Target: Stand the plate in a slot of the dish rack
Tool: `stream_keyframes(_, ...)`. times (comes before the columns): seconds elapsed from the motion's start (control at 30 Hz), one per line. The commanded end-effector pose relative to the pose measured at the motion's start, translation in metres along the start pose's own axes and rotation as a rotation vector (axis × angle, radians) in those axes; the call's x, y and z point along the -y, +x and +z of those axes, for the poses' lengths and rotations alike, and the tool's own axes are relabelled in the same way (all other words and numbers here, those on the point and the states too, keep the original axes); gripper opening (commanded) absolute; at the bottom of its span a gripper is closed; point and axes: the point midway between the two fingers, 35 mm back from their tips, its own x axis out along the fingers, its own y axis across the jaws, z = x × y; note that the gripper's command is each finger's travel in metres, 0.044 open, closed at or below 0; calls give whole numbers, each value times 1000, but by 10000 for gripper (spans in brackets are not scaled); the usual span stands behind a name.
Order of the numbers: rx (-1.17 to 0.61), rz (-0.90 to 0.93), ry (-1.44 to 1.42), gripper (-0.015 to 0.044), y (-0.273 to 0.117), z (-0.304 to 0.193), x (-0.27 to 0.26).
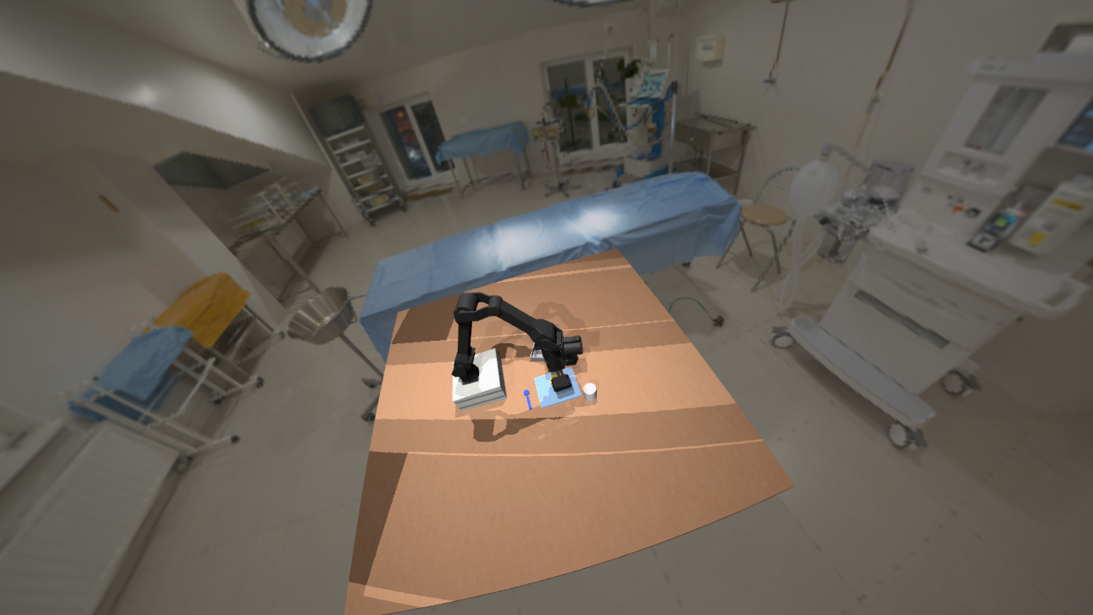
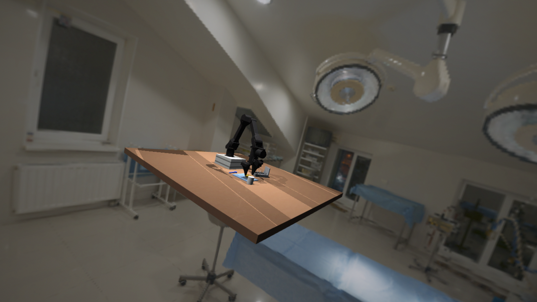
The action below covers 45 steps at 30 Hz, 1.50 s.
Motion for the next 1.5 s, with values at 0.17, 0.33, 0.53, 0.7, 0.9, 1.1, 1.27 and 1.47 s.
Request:
stream_keyframes(0.17, -10, 7, 3, 400, 17, -4, -3)
stream_keyframes(0.33, -10, 7, 3, 347, 18, -4, -3)
stream_keyframes(0.53, -10, 7, 3, 340, 18, -4, -3)
stream_keyframes(0.7, -10, 7, 3, 307, 18, -4, -3)
stream_keyframes(0.9, -10, 7, 3, 247, 18, -4, -3)
stream_keyframes(1.1, -9, 7, 3, 90, -8, 3, 0)
stream_keyframes(1.27, -7, 7, 4, 0, -37, 8, 1)
stream_keyframes(1.47, -4, 7, 6, 0, -74, 11, 2)
